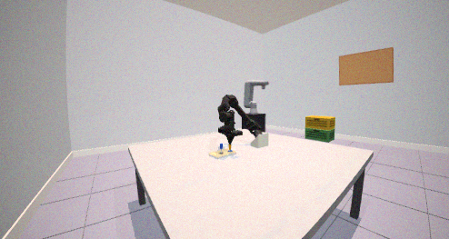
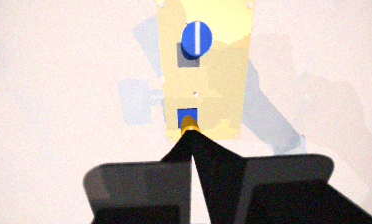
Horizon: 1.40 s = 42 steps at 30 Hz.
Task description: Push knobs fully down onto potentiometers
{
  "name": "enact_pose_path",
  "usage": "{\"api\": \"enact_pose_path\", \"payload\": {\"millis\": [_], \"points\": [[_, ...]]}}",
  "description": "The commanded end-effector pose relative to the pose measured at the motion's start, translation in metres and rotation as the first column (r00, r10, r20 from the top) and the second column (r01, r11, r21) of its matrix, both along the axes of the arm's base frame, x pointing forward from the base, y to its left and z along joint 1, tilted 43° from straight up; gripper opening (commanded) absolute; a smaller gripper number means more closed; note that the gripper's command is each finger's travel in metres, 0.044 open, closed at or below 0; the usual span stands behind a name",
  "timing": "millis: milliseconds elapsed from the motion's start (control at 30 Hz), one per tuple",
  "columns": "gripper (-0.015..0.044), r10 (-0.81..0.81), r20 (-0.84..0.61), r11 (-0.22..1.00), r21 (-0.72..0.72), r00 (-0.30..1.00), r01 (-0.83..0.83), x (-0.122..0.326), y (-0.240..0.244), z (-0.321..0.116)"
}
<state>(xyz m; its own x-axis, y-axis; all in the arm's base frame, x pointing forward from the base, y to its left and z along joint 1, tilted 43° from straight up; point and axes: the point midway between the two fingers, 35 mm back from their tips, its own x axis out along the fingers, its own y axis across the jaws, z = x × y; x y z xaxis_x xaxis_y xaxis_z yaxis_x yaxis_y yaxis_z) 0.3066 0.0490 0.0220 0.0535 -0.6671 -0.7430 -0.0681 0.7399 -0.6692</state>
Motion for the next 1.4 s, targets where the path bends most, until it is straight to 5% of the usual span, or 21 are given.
{"api": "enact_pose_path", "payload": {"millis": [0,300,567,833,1367], "points": [[0.0,-0.012,-0.002,1.0,-0.002,1.0,0.012,0.0,0.002,0.003],[0.0,-0.012,-0.003,1.0,-0.002,1.0,0.012,0.0,0.01,0.012],[0.021,-0.007,-0.011,1.0,-0.009,1.0,0.007,-0.002,0.006,0.008],[0.0,-0.003,0.05,0.999,0.038,0.999,0.001,0.012,0.019,0.012],[0.0,-0.012,0.001,1.0,0.001,1.0,0.012,0.068,0.046,0.047]]}}
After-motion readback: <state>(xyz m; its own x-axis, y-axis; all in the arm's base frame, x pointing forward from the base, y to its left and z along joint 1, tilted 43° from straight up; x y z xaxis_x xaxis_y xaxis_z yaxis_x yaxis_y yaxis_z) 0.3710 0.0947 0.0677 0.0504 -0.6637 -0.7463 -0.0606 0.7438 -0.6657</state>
